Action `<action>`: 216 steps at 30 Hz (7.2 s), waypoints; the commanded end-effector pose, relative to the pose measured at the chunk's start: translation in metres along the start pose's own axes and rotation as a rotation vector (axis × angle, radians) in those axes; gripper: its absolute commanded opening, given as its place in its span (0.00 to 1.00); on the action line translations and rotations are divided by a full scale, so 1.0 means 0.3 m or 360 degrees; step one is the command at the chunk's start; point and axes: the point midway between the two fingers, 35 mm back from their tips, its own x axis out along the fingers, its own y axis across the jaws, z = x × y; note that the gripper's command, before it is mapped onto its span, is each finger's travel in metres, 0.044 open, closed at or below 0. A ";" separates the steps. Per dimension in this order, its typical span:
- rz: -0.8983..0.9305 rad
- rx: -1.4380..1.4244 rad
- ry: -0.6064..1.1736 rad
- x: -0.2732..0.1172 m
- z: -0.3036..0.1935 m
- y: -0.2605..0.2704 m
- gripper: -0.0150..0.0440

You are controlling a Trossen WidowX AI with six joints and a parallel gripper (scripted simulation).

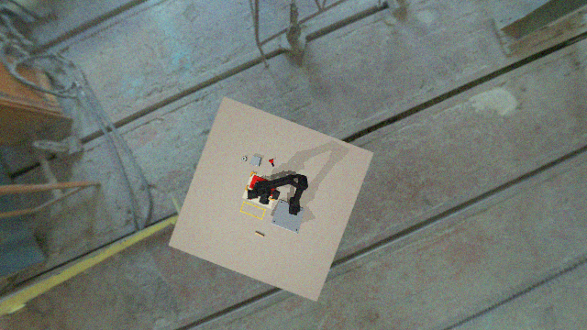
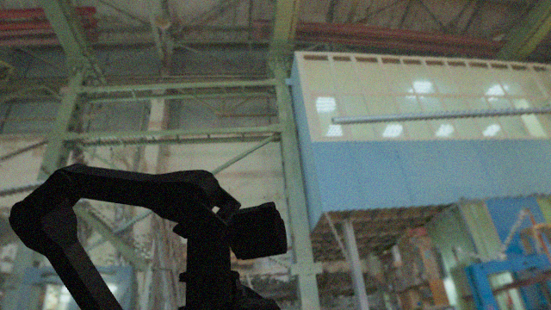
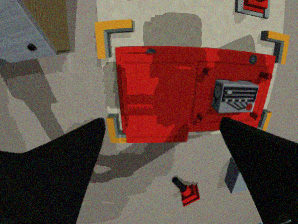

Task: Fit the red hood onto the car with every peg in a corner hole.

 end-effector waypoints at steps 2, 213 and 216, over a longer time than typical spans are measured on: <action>0.0000 -0.0008 0.0007 0.014 0.000 0.002 1.00; -0.0021 0.2485 0.0000 -0.054 0.009 -0.316 0.25; -0.0021 0.2485 0.0000 -0.037 0.009 -0.314 0.25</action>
